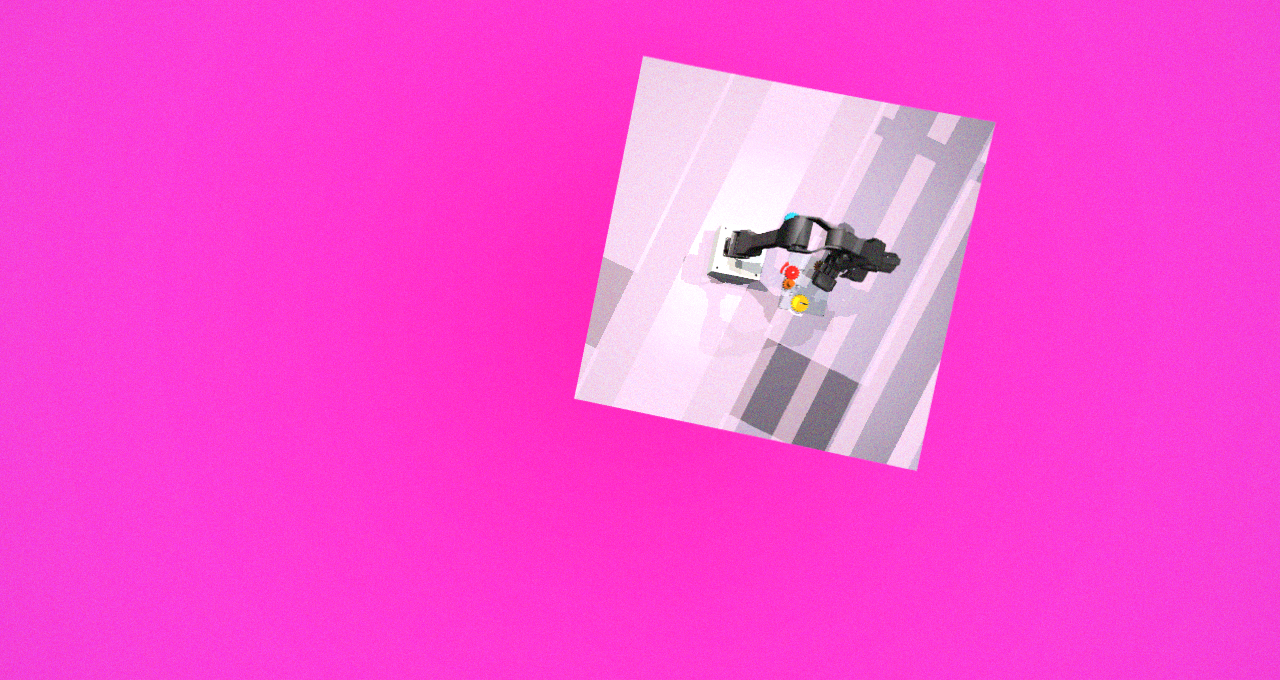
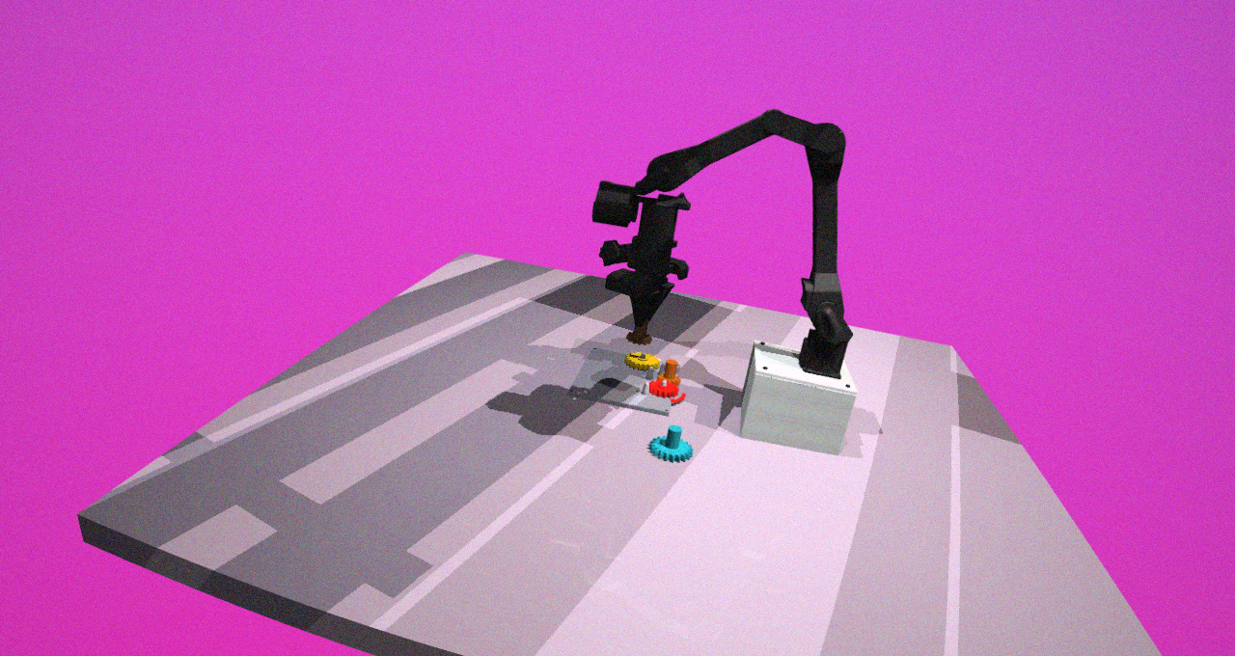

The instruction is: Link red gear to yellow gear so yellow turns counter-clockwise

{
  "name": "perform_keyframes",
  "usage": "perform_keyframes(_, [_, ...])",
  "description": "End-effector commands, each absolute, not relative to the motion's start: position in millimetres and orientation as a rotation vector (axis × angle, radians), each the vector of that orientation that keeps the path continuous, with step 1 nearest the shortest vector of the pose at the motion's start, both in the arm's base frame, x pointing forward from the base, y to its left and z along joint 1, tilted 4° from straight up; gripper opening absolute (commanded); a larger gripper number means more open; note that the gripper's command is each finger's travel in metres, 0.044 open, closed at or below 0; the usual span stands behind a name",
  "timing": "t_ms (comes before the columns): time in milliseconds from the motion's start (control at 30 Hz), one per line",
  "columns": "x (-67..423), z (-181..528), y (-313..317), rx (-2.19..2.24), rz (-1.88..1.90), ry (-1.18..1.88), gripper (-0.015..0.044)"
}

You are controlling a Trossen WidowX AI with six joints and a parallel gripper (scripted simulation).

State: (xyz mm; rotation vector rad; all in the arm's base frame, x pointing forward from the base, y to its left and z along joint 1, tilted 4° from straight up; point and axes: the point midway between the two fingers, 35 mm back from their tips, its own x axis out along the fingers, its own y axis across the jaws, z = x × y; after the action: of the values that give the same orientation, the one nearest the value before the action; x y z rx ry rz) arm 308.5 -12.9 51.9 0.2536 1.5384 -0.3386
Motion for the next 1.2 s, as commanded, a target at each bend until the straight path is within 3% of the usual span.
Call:
perform_keyframes(0, [306.3,50.2,-21.3,0.247,-0.338,1.534,0.0000])
perform_keyframes(1167, [273.2,22.8,-95.8,0.240,-0.352,1.534,0.0000])
